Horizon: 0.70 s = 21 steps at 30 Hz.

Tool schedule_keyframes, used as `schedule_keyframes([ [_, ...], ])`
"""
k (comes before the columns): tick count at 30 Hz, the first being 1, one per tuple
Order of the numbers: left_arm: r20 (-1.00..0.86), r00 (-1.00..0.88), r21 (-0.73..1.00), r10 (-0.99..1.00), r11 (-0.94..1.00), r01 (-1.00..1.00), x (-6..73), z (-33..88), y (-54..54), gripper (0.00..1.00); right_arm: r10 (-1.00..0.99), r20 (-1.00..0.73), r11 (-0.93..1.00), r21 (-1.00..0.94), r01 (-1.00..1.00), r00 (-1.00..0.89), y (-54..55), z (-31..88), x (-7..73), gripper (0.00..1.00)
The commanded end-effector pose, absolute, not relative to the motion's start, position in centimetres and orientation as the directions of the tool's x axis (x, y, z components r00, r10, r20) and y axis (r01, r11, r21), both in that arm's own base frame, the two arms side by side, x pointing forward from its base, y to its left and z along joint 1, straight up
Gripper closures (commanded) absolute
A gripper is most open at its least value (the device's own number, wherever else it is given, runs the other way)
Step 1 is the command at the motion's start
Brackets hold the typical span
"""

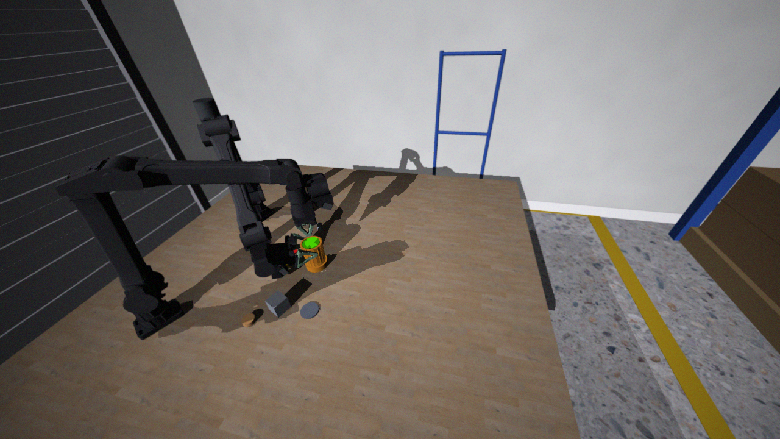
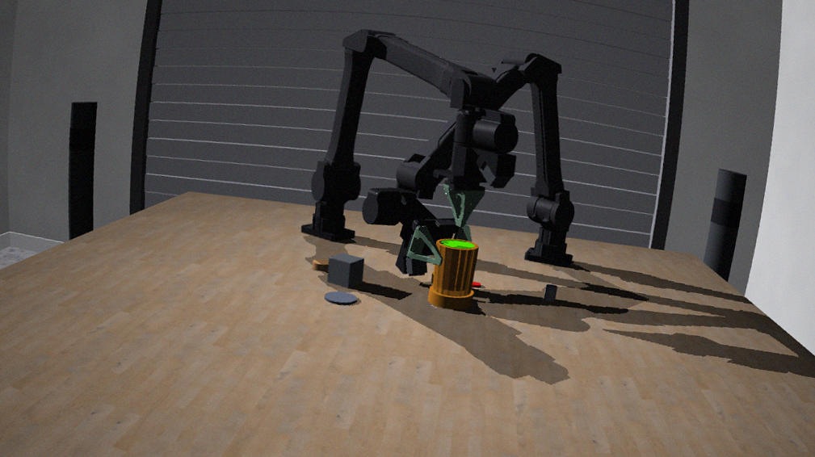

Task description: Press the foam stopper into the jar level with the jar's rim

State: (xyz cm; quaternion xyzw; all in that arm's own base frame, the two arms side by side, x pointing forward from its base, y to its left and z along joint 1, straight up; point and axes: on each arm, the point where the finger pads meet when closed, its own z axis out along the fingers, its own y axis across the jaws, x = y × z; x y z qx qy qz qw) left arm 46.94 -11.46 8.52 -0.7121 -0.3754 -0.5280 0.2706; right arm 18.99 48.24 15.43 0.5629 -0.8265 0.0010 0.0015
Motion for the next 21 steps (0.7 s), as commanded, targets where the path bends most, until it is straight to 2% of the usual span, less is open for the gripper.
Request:
schedule_keyframes([
  [1, 0.957, 0.131, 0.051, 0.260, -0.592, 0.804, 48.0, 10.8, -12.9, 0.36, -0.932, -0.044, 0.360, -0.004, -0.933, -0.360, 49.3, 17.3, 19.5, 1.00],
  [21, 0.957, 0.131, 0.050, 0.259, -0.592, 0.804, 47.9, 10.8, -12.9, 0.36, -0.933, -0.043, 0.359, -0.004, -0.933, -0.358, 49.1, 21.4, 19.4, 1.00],
])
